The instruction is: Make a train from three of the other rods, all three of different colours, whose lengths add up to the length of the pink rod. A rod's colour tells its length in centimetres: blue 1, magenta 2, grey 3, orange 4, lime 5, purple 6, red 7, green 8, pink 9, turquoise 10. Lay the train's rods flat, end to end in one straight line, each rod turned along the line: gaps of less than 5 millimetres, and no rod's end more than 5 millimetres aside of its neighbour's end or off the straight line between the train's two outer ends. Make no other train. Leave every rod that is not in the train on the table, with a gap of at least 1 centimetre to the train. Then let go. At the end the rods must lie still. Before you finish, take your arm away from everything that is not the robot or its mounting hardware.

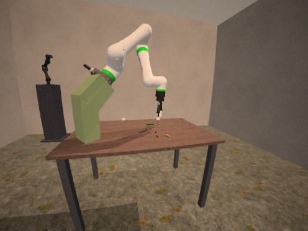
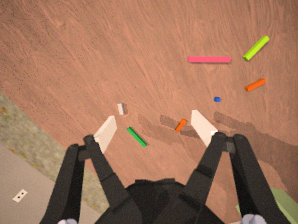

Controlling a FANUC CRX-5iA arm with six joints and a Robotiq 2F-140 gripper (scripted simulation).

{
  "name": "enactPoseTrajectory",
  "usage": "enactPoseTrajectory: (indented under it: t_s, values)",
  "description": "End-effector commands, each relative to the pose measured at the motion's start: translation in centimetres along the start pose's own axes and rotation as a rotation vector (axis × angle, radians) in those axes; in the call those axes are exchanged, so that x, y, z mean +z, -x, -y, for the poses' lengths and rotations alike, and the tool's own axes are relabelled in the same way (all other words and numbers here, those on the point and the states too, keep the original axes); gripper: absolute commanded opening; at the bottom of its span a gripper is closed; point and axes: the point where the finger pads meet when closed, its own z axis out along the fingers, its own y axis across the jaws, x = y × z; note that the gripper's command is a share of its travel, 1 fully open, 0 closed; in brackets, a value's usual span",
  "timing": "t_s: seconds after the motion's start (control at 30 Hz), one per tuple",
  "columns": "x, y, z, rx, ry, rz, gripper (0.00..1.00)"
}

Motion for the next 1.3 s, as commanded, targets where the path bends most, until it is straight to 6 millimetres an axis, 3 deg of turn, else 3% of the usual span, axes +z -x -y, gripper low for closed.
enactPoseTrajectory:
  t_s: [0.0,0.17,0.23,0.27,1.27]
  values:
    - [0.2,0.2,4.2,-0.006,0.007,-0.001,1.00]
    - [0.0,0.7,8.2,-0.012,-0.004,-0.014,1.00]
    - [0.0,0.8,8.3,-0.012,-0.004,-0.015,1.00]
    - [0.0,0.8,8.3,-0.012,-0.004,-0.015,0.15]
    - [0.0,0.8,8.3,-0.012,-0.004,-0.015,0.15]
